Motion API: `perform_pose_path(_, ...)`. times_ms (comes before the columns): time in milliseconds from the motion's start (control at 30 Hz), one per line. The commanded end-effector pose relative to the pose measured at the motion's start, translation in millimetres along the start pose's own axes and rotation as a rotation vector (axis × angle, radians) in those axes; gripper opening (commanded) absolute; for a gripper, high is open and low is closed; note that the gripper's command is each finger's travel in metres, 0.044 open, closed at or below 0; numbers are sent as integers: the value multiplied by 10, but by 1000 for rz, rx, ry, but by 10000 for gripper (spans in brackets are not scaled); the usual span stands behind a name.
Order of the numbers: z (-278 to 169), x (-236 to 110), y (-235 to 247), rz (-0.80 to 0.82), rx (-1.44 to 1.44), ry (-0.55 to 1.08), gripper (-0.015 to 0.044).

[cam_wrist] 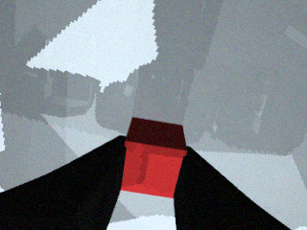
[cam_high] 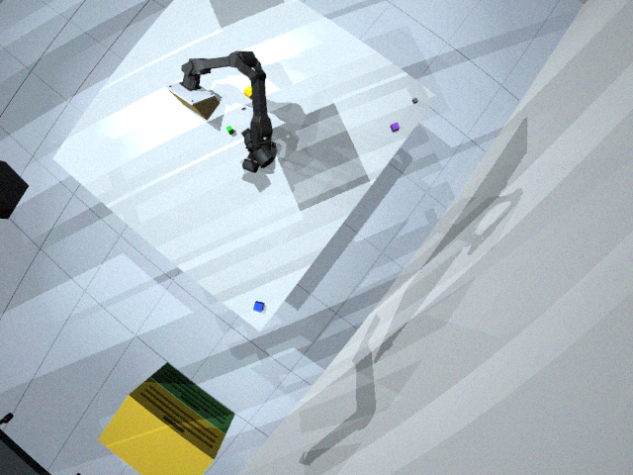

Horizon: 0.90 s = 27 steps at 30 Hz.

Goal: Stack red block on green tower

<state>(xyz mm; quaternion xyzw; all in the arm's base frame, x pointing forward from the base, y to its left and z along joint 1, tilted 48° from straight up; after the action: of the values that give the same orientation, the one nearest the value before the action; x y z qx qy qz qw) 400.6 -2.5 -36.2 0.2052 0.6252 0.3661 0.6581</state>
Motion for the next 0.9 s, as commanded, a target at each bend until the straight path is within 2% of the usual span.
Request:
perform_pose_path(0,1,-59,0,3,0,-1,0)
perform_pose_path(667,6,-1115,-12,-2,1,1,0)
perform_pose_path(867,-5,-1164,-24,-1,5,-4,0)
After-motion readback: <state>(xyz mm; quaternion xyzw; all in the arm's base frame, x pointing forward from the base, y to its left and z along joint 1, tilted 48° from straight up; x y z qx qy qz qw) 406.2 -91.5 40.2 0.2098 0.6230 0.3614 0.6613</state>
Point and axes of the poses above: the point midway between the two fingers, 35 mm back from their tips, its own x axis out along the fingers, its own y axis across the jaws, z = x × y, the point moved 7 cm from there along -x, back along the fingers, and after that the axes turned 6 degrees about x, right-handed, at the moved point
